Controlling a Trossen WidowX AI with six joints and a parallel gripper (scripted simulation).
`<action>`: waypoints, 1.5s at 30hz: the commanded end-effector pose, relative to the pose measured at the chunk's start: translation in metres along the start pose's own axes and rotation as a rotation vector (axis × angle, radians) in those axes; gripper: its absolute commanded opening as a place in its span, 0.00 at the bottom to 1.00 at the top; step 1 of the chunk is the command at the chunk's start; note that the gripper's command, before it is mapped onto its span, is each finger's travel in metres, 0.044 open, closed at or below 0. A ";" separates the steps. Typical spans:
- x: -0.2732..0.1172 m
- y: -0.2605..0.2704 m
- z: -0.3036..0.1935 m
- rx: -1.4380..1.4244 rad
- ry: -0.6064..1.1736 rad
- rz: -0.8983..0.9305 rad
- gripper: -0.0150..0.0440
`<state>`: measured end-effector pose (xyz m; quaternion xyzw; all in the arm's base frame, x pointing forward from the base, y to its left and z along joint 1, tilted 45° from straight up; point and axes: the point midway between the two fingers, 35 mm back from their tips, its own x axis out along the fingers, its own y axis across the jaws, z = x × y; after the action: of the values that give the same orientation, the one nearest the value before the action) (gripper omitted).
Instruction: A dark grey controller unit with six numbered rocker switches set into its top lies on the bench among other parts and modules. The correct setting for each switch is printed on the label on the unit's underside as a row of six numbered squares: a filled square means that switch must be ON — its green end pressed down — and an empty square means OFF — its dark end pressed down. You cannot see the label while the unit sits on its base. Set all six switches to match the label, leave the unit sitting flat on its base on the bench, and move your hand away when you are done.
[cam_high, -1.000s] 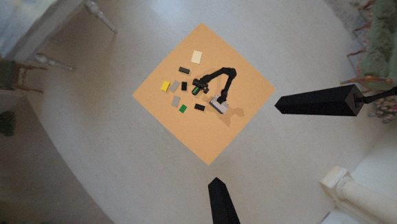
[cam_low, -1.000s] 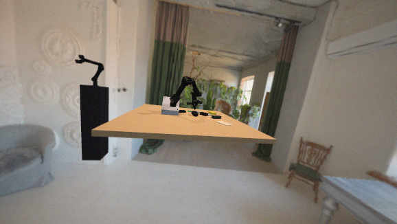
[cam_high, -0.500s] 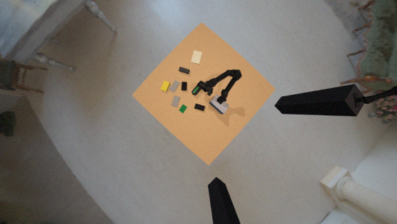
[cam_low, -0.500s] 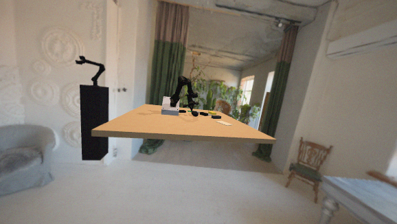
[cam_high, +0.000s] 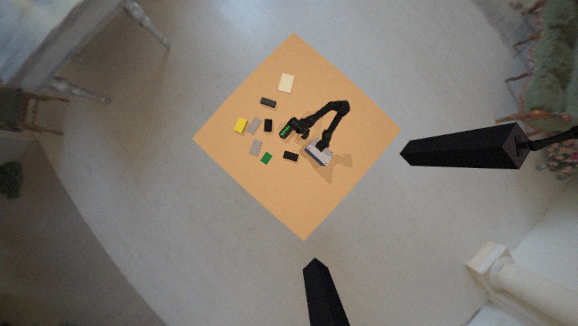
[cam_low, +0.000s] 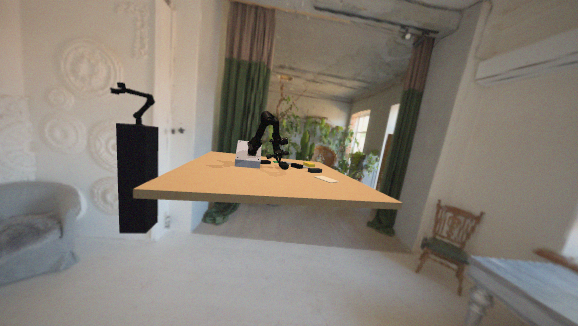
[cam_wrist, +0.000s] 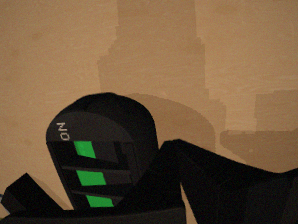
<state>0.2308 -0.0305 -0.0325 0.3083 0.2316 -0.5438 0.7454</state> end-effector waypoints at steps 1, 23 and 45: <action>0.007 -0.005 0.000 -0.012 -0.002 -0.007 0.25; 0.028 -0.013 0.002 -0.013 -0.007 -0.006 0.25; 0.031 -0.004 0.002 -0.013 -0.007 -0.005 0.25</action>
<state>0.2326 -0.0546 -0.0527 0.3001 0.2320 -0.5474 0.7459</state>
